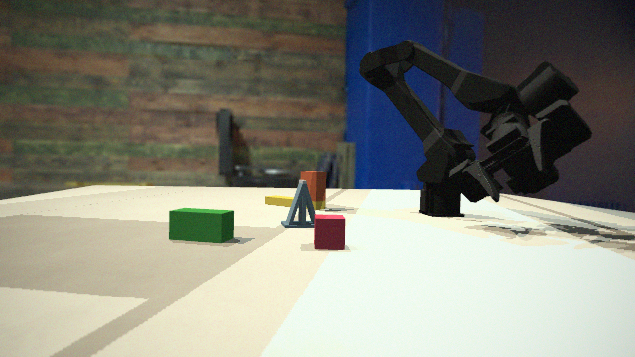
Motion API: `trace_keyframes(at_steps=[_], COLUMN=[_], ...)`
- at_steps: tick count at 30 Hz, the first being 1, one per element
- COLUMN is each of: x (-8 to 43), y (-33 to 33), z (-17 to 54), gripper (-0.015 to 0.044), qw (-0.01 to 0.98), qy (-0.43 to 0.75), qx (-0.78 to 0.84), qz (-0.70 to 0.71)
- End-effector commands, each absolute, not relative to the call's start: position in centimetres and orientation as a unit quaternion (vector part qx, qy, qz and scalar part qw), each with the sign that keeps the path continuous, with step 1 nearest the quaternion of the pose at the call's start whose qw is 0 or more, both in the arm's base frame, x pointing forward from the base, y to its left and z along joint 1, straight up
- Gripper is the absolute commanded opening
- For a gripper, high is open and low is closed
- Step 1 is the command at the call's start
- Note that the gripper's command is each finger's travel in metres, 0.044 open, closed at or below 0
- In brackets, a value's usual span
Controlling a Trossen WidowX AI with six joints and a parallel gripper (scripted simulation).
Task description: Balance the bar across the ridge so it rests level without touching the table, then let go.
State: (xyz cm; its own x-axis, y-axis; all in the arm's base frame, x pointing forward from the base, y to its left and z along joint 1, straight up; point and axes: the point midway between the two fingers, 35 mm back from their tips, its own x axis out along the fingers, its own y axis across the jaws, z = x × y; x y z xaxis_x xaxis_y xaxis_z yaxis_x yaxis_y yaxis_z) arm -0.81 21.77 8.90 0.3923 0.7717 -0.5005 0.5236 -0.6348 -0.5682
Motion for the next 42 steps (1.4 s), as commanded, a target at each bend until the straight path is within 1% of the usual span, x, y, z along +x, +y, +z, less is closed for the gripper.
trace_keyframes(at_steps=[1,22,42], x=[0.0,5.3,10.7], y=[22.0,22.6,21.9], z=[9.0,10.2,11.4], gripper=[0.0315,0.0315,0.0315], qw=[0.184,0.302,0.425], qy=[-0.361,-0.177,0.008], qx=[-0.822,-0.828,-0.792], qz=[0.399,0.437,0.438])
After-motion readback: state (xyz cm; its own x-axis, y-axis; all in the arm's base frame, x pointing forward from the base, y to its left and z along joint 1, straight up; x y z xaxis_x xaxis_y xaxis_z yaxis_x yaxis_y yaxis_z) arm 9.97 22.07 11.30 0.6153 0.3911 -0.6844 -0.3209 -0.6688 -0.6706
